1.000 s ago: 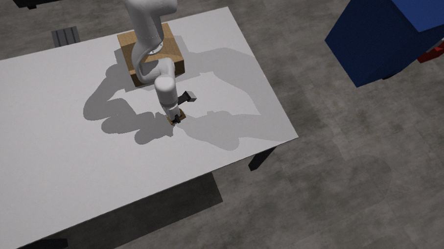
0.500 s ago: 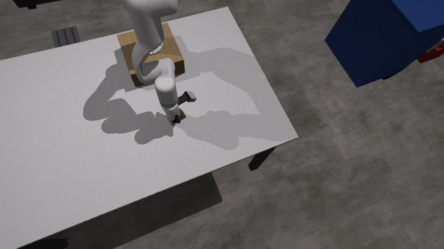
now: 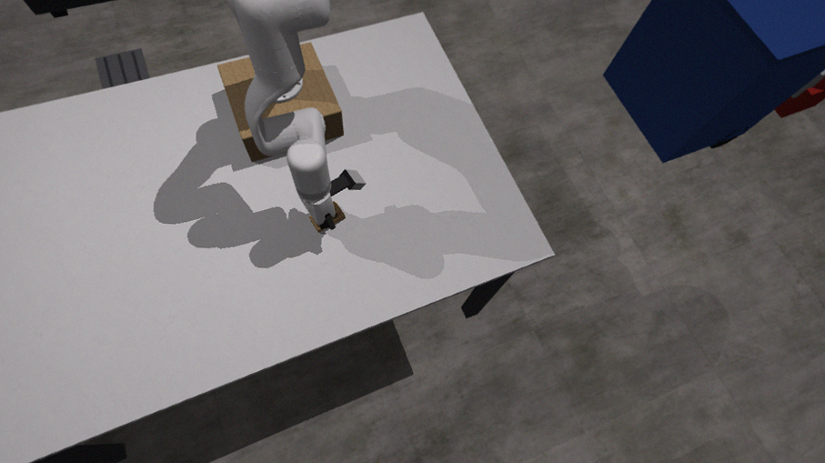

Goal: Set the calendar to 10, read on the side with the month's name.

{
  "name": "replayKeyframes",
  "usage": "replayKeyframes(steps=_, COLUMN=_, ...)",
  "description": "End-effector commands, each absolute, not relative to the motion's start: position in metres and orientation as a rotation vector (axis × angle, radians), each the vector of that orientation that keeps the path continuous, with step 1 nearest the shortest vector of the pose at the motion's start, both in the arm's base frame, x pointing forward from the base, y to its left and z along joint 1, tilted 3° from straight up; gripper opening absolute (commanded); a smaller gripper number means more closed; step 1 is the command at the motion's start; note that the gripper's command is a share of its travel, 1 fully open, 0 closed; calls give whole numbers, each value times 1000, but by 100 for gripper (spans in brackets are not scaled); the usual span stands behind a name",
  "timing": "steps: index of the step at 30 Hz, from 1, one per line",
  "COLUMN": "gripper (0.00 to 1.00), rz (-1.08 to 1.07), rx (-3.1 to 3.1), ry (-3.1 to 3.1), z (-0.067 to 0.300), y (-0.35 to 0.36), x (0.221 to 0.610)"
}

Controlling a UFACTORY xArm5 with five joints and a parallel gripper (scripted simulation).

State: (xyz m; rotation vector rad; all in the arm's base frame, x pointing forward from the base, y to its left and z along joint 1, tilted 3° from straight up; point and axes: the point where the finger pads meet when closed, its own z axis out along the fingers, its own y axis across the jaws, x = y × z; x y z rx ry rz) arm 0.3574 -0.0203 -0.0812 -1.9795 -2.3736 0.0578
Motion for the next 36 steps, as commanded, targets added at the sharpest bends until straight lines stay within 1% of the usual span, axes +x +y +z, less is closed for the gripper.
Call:
replayKeyframes(steps=1, gripper=49, rz=55, rx=-1981, ry=-2375, z=-81, y=-20, x=359)
replayKeyframes(steps=9, gripper=49, rz=55, rx=-1981, ry=-2375, z=-81, y=-20, x=359)
replayKeyframes(steps=10, gripper=29, rz=55, rx=-1981, ry=-2375, z=-81, y=-20, x=359)
replayKeyframes(steps=36, gripper=29, rz=55, rx=-1981, ry=-2375, z=-81, y=-20, x=359)
